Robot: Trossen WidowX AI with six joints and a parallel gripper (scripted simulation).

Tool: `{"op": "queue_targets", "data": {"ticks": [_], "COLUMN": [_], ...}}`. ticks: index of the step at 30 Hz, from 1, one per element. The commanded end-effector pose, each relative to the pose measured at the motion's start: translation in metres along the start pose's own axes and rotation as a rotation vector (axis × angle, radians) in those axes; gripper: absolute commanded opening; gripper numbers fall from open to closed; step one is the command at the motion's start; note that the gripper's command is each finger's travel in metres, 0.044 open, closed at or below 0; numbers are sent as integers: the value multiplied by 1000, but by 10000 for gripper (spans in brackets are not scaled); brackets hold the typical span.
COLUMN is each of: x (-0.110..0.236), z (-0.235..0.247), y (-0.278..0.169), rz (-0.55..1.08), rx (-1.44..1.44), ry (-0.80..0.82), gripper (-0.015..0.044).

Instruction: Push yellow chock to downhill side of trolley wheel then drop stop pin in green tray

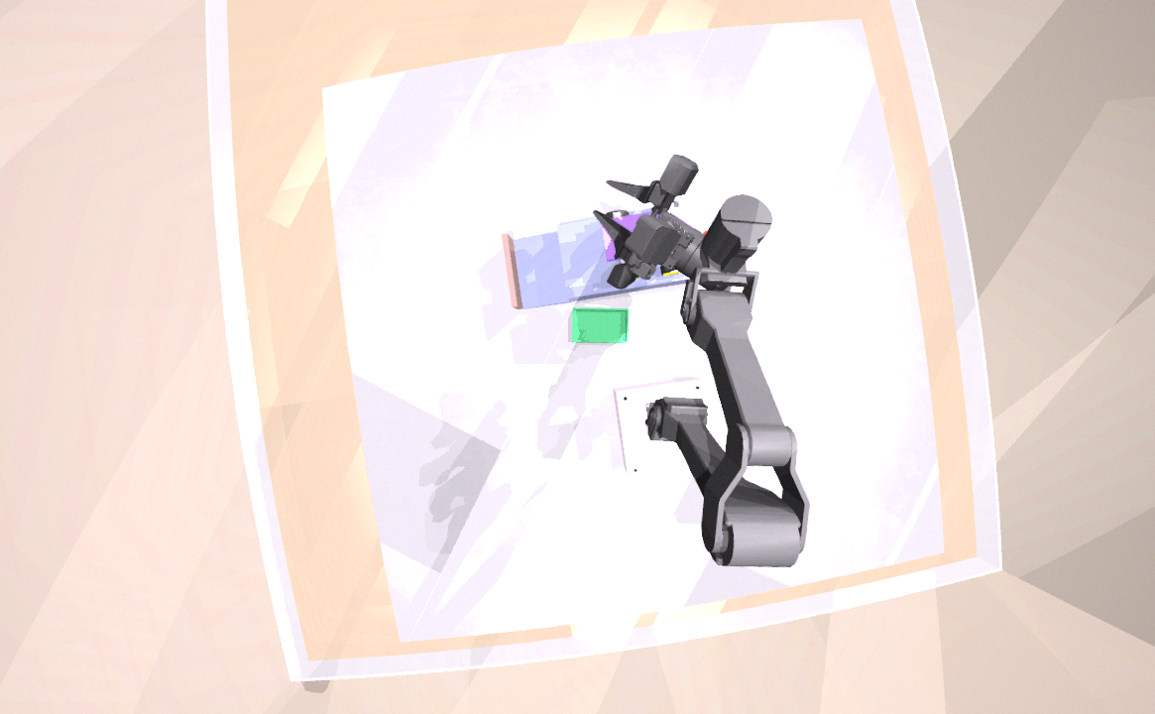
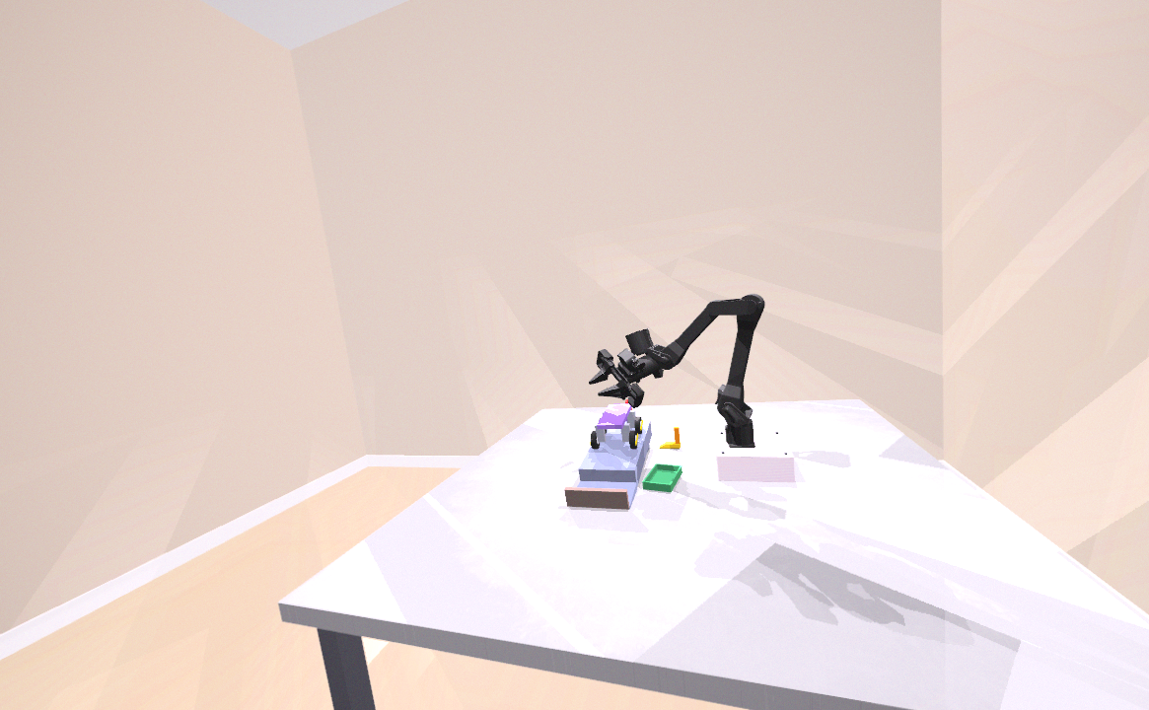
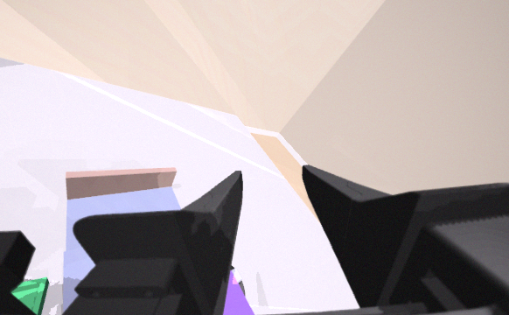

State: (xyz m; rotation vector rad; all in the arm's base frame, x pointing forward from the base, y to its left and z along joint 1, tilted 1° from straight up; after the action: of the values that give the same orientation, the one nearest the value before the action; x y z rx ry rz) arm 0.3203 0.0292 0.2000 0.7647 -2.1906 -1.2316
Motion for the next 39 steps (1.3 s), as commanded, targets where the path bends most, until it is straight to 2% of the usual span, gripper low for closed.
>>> {"op": "queue_targets", "data": {"ticks": [1,7,13,15,20,26,34,39], "x": [21,60,107,122,152,174,183,210], "z": [-35,-60,-71,-70,-42,-19,-10,18], "y": [-32,-66,-92,-99,-117,-122,-123,-117], "rz": [249,544,812,893,1068,1160,1185,1218], "rx": [50,100,135,139,124,108,101,78], "ry": [-122,-171,-133,-97,116,310,392,663], "gripper": [190,190,190,190,190,190,190,190]}}
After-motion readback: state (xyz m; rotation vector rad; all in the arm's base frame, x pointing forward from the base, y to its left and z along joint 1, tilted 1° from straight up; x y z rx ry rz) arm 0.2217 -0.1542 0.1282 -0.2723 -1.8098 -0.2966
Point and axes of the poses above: the point midway between the two fingers, 35 mm back from their tips, its own x axis back along the fingers, its own z axis across the jaws, y = z × x, the point moved 3 cm from there along x, back along the fingers, and after that the axes turned 11 degrees about -x, right-handed, at the moved point
